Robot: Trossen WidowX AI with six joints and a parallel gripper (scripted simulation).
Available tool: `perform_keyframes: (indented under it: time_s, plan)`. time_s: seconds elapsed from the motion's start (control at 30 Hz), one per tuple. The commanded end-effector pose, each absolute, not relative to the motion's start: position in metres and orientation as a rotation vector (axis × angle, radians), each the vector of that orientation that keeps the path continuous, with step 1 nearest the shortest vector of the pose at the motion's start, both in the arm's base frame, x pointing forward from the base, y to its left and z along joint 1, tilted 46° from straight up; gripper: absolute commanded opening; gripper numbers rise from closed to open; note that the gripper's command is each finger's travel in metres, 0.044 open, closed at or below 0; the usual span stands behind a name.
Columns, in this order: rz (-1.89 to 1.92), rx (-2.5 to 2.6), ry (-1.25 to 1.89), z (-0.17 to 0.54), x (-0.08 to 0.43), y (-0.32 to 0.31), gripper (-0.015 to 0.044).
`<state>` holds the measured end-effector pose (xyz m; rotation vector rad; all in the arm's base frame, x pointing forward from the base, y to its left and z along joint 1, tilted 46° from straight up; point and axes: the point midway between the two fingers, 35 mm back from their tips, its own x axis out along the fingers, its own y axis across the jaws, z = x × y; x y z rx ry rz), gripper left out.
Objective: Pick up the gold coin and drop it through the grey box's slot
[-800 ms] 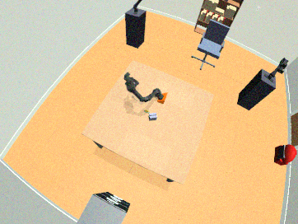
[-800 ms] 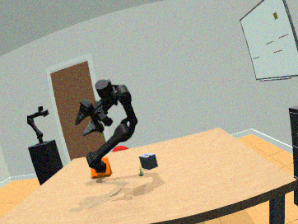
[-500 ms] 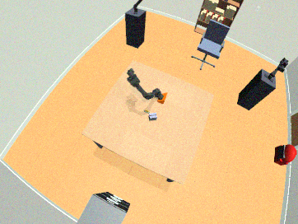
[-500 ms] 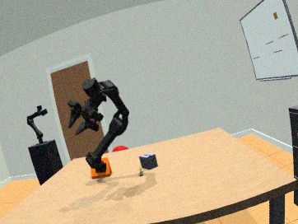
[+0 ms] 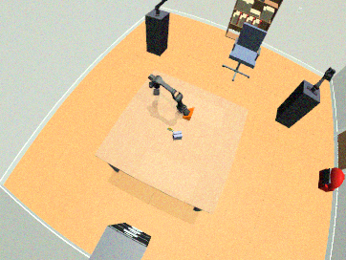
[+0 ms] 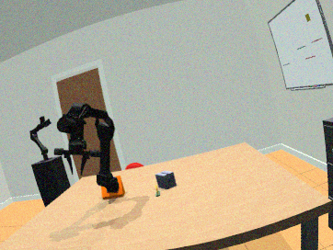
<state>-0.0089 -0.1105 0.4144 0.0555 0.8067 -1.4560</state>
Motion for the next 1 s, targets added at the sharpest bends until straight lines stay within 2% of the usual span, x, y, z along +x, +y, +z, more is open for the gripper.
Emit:
perform_keyframes:
  time_s: [0.0, 0.47, 0.7, 0.97]
  plan:
    - [-1.355, 0.259, 0.744, 0.391, 0.005, -0.138, 0.0161]
    - [-1.195, 0.72, 0.831, 0.309, 0.102, -0.174, 0.0161]
    - [-1.233, 0.809, 0.922, 0.265, 0.161, -0.154, 0.0161]
    - [-1.309, 0.758, 0.967, 0.215, 0.214, -0.1, 0.0161]
